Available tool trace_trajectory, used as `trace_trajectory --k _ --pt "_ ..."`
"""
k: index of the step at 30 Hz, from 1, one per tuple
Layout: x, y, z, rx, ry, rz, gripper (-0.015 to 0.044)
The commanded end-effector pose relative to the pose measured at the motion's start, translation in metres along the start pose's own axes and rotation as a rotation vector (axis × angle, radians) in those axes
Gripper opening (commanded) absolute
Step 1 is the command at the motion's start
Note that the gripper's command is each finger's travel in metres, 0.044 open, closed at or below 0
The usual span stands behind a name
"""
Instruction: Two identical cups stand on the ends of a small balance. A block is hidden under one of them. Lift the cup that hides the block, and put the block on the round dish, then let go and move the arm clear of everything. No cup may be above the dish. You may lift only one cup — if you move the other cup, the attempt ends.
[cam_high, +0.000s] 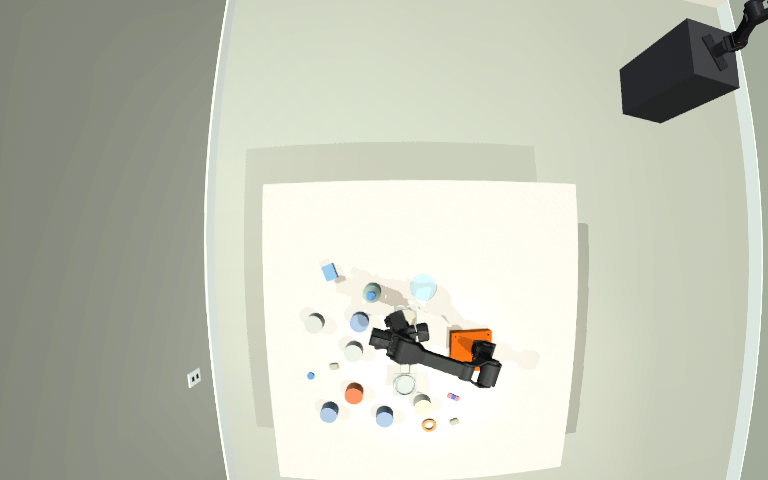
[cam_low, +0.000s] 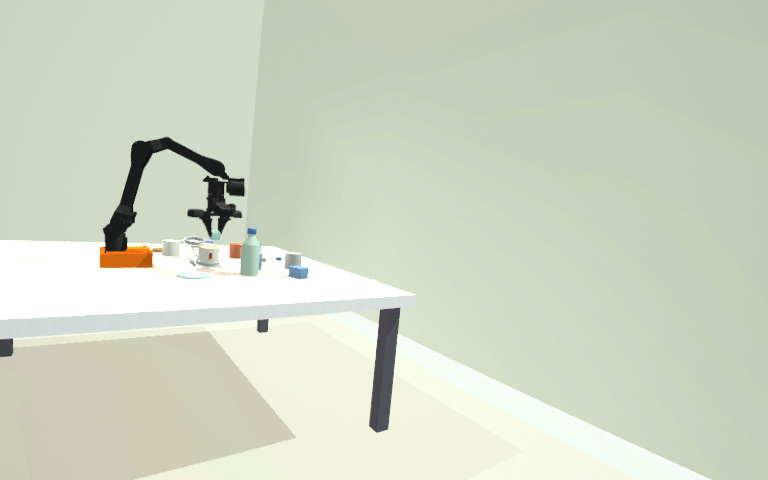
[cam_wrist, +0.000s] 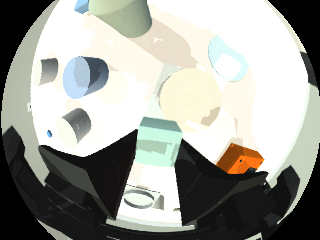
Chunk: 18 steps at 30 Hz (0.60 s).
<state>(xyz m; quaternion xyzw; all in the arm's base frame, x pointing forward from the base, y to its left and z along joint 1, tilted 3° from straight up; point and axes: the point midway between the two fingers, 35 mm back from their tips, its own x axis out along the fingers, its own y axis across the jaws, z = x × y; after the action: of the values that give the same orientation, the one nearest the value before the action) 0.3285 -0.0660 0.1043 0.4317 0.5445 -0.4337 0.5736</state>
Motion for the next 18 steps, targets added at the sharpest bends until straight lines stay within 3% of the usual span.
trace_trajectory --k 1,18 --pt "0.003 -0.007 0.014 -0.001 -0.004 0.000 0.0000" --pt "0.021 -0.052 0.073 0.021 -0.009 -0.019 0.0000"
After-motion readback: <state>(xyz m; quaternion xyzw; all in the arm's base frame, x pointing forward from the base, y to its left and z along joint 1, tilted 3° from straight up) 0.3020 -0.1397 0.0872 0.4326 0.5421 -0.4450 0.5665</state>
